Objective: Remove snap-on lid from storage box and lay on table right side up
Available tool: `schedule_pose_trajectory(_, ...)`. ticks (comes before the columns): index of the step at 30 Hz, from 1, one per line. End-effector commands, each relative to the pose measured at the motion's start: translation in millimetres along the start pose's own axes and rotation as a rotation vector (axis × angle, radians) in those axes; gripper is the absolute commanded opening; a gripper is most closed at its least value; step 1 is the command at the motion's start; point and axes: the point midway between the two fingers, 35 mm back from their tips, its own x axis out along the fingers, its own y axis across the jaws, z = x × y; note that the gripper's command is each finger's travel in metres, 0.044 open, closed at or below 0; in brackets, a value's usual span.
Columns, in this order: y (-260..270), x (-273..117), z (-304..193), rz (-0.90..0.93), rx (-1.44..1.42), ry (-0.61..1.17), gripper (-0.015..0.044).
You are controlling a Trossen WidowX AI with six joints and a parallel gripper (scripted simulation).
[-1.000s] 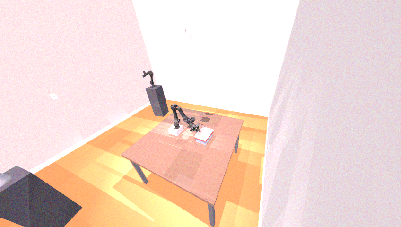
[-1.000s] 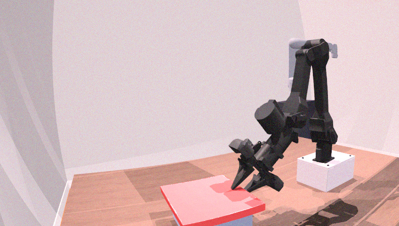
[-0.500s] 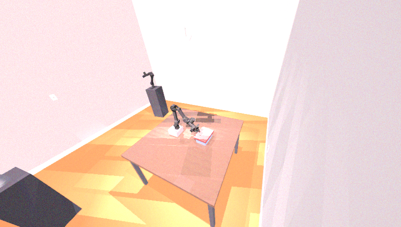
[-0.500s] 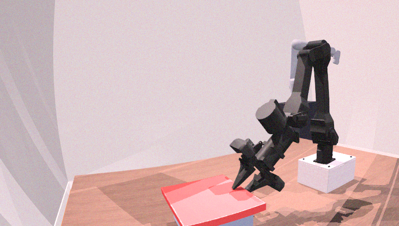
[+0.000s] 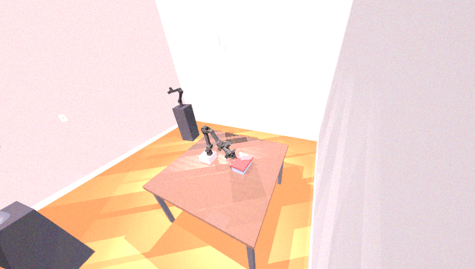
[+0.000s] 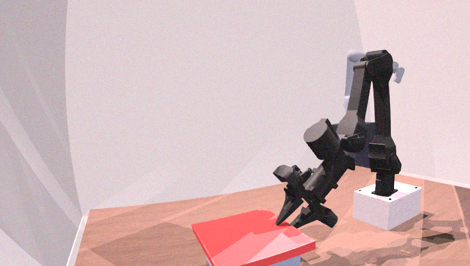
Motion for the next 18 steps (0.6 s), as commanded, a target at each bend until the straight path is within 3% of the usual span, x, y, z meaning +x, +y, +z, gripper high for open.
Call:
schedule_pose_trajectory(1, 1.3, -1.0, 0.0, 0.001, 0.000, 0.000, 0.0000)
schedule_pose_trajectory(18, 4.0, -3.1, -0.1, 0.001, 0.000, 0.000, 0.0000)
